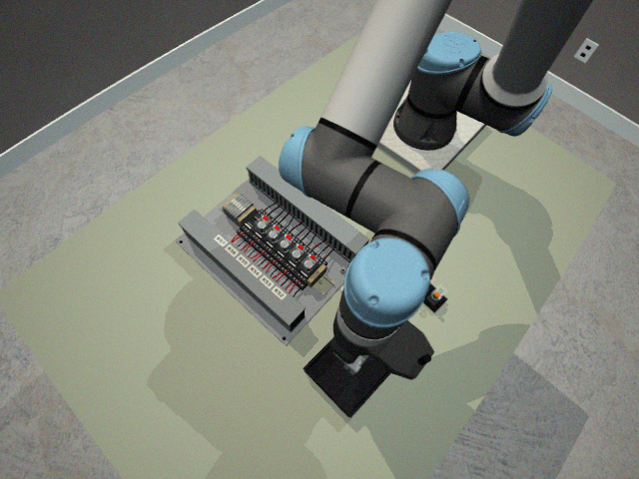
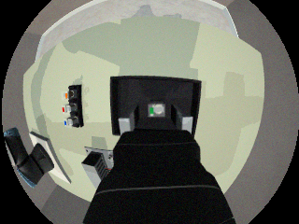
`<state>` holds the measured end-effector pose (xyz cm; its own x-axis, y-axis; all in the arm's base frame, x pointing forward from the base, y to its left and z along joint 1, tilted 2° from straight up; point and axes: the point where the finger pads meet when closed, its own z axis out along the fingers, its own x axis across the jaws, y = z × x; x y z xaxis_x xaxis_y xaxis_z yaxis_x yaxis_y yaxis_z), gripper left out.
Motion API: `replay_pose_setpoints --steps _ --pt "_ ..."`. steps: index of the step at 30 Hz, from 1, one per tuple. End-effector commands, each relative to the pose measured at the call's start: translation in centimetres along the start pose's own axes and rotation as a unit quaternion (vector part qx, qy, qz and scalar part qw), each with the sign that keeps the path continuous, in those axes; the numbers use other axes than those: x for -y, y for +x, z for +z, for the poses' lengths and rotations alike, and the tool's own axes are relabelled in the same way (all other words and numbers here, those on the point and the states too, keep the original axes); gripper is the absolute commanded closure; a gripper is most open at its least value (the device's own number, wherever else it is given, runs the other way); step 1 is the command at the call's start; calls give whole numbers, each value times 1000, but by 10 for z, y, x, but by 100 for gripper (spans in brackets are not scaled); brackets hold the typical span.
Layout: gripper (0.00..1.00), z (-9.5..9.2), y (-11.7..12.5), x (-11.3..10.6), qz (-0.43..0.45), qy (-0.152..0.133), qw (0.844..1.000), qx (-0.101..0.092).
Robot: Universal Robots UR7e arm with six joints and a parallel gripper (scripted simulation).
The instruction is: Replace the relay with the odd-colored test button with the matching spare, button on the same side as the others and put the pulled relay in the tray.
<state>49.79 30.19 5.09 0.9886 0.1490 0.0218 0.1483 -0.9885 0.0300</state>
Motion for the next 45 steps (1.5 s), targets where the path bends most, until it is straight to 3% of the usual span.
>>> replay_pose_setpoints --steps 1,3,15,20,32,37,45 --pt "0 -36 1 0 0 0 1000 -2" --pt "0 -60 1 0 0 0 1000 -2" --pt "0 -60 1 0 0 0 1000 -2" --pt "0 -66 -48 -1 52 0 999 -2" --pt "0 -66 -48 -1 52 0 999 -2" --pt "0 -74 -106 -2 52 0 999 -2" --pt "0 -74 -106 -2 52 0 999 -2"
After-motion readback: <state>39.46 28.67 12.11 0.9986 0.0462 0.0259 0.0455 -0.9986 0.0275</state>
